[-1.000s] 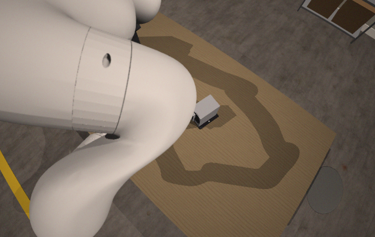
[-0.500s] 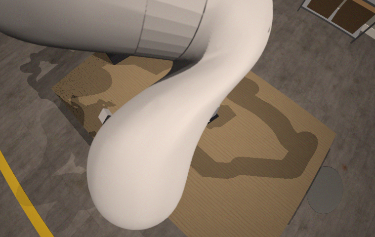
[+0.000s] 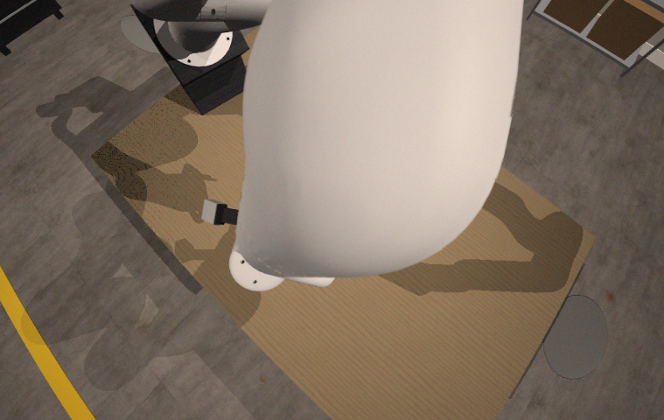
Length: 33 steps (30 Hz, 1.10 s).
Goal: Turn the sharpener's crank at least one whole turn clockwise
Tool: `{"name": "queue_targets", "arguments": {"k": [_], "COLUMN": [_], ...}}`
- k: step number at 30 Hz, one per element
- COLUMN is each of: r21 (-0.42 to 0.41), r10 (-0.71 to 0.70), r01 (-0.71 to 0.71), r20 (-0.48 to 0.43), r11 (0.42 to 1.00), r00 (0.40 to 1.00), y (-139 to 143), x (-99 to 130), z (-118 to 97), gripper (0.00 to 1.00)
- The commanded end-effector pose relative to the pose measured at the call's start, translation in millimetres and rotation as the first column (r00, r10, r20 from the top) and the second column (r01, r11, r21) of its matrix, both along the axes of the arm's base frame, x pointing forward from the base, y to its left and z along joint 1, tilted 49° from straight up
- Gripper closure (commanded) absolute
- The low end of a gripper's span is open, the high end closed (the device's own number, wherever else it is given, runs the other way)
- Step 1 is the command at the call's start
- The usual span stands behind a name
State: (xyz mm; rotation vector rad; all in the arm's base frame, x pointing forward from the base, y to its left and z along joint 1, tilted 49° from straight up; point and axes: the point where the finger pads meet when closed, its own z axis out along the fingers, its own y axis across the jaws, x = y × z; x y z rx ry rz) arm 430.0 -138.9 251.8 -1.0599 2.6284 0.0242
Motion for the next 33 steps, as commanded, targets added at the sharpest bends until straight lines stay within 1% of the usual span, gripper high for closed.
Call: {"name": "queue_targets", "arguments": {"k": [1,5,10,12,13,18,26,27,33], "r21": [-0.107,-0.186,-0.287,-0.287,-0.344,-0.433,-0.584,-0.598,-0.613], "r10": [0.104,0.190,0.297,0.297,0.358,0.451,0.604,0.619,0.634], "r01": [-0.095,-0.163,-0.235,-0.235,-0.268,-0.309,-0.342,-0.343,-0.343], "r20": [0.082,0.137,0.199,0.199,0.231,0.276,0.339,0.344,0.350], "r11": [0.990,0.969,0.929,0.929,0.900,0.847,0.736,0.724,0.712], "r00": [0.991,0.972,0.934,0.934,0.905,0.849,0.721,0.706,0.690], "y": [20,37,58,58,70,90,126,130,134], "x": [6,9,11,11,12,12,7,6,5], "z": [18,32,51,51,61,79,110,114,117], "gripper": [0.00,0.00,0.00,0.00,0.00,0.00,0.00,0.00,0.00]}}
